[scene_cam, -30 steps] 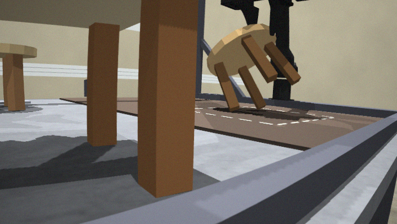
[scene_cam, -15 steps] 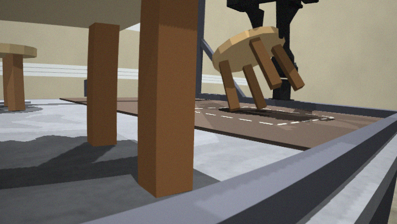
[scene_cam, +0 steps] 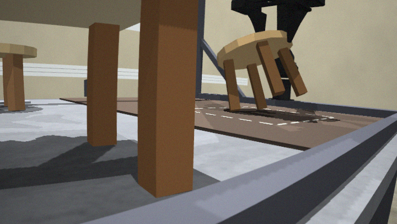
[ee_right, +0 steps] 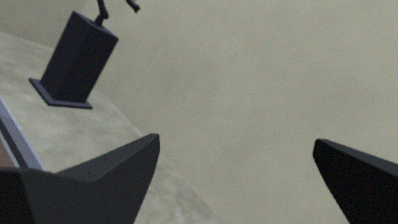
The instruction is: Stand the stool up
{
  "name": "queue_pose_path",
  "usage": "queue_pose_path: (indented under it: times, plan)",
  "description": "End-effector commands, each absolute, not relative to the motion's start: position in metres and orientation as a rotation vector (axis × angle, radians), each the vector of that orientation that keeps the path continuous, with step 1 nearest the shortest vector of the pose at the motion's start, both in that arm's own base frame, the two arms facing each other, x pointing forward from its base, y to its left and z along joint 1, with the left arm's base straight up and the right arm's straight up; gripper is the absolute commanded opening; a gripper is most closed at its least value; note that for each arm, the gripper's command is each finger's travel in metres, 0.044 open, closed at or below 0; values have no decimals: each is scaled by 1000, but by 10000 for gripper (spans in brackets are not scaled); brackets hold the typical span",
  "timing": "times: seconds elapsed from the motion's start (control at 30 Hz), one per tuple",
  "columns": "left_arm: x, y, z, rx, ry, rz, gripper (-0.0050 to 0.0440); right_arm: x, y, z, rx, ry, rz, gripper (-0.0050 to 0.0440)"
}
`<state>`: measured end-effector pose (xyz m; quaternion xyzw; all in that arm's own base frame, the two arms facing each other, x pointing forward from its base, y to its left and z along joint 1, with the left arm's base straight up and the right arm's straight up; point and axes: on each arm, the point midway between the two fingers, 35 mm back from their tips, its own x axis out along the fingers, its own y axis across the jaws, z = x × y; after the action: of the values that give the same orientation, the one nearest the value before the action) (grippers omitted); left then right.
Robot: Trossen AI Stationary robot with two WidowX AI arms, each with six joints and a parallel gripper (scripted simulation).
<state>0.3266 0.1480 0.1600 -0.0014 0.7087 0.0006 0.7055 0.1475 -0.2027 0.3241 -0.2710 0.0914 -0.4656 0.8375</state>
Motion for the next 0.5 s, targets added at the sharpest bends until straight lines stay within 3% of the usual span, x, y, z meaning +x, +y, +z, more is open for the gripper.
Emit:
queue_pose_path:
  times: [0.0,0.47]
  plan:
    - [329,150,169,11,1540,8,354,147,-201,331,-580,176,-988,400]
    - [329,163,158,7,1551,5,354,147,-201,331,-580,176,-988,400]
